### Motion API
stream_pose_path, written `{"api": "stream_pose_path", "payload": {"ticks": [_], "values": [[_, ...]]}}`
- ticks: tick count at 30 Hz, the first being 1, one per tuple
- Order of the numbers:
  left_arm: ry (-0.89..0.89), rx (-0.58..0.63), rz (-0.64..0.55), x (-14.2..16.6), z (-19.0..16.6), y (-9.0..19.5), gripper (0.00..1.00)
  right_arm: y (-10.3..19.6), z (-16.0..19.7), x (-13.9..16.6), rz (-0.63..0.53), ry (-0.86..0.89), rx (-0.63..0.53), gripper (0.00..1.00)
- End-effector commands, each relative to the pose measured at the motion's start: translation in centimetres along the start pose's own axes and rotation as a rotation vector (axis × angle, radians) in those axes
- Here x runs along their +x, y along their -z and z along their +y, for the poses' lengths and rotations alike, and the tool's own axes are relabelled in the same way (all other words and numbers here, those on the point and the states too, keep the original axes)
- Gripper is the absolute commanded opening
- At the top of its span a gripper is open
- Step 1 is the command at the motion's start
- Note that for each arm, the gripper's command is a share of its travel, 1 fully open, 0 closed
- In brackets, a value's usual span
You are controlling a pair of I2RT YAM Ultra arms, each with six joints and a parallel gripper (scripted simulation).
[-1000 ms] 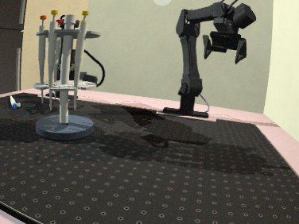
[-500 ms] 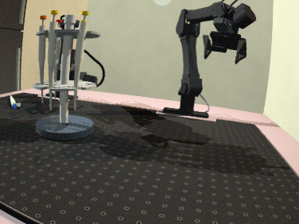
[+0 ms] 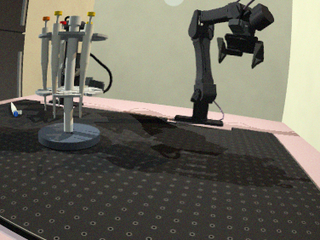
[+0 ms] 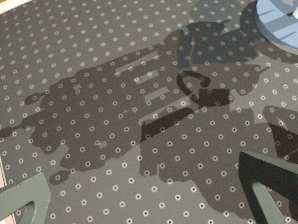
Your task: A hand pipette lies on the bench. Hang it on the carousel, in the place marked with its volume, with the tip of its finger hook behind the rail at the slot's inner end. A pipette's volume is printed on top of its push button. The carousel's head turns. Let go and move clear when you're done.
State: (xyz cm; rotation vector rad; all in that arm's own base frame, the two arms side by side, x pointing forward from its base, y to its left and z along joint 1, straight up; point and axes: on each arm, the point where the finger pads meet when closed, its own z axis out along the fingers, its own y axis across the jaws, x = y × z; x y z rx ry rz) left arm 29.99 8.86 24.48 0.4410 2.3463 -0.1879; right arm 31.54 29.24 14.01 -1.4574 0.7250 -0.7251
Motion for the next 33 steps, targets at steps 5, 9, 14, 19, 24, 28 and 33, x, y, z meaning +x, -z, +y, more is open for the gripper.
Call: {"api": "stream_pose_path", "payload": {"ticks": [5,9,14,19,24,28,33], "values": [[-0.016,-0.008,-0.029,-0.7,0.3,0.4,1.0,-1.0,-0.6,-0.6,-0.014,-0.013,0.015,0.49],[-0.016,-0.008,-0.029,-0.7,0.3,0.4,1.0,-1.7,-0.5,0.0,-0.003,-0.013,0.013,0.49],[-0.016,-0.008,-0.029,-0.7,0.3,0.4,1.0,-2.6,-0.5,0.0,-0.002,-0.013,0.013,0.49],[-0.016,-0.008,-0.029,-0.7,0.3,0.4,1.0,-3.1,-0.5,0.0,-0.001,-0.013,0.013,0.49],[-0.016,-0.008,-0.029,-0.7,0.3,0.4,1.0,-3.9,-0.6,0.0,-0.002,-0.013,0.013,0.49],[-0.016,-0.008,-0.029,-0.7,0.3,0.4,1.0,-4.6,-0.6,0.1,-0.001,-0.013,0.014,0.49],[-0.016,-0.008,-0.029,-0.7,0.3,0.4,1.0,-5.4,-0.6,0.1,-0.001,-0.013,0.014,0.49]]}}
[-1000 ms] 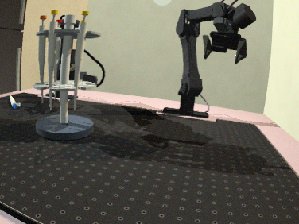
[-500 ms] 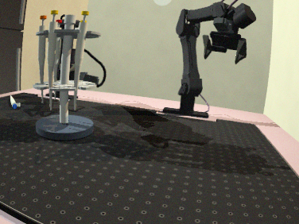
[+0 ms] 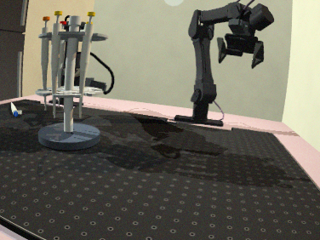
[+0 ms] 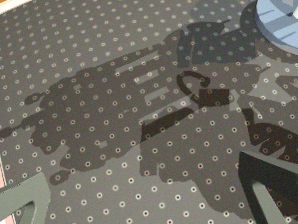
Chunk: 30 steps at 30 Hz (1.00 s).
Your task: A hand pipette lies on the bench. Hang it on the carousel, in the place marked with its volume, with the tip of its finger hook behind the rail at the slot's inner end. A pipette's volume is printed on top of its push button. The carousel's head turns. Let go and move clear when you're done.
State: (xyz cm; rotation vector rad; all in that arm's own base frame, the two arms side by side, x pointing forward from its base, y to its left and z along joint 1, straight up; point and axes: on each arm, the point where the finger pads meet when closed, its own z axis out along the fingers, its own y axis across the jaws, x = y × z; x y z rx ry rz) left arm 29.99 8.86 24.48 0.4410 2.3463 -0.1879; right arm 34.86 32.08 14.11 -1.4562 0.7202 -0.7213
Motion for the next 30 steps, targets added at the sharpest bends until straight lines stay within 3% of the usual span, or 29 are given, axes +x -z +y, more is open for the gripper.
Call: {"api": "stream_pose_path", "payload": {"ticks": [1,15,25,26,30], "values": [[-0.016,-0.008,-0.029,-0.7,0.3,0.4,1.0,-1.2,-0.4,0.3,0.004,-0.012,0.011,0.49],[-0.016,-0.008,-0.029,-0.7,0.3,0.4,1.0,-3.2,-0.5,0.4,0.004,-0.012,0.012,0.49],[-0.016,-0.008,-0.029,-0.7,0.3,0.4,1.0,-2.6,-0.9,0.1,0.002,-0.006,0.022,0.49],[-0.016,-0.008,-0.029,-0.7,0.3,0.4,1.0,-3.1,-2.0,0.4,0.005,-0.017,0.05,0.0],[-0.016,-0.008,-0.029,-0.7,0.3,0.4,1.0,-3.0,-2.5,0.4,0.007,-0.019,0.065,0.0]]}}
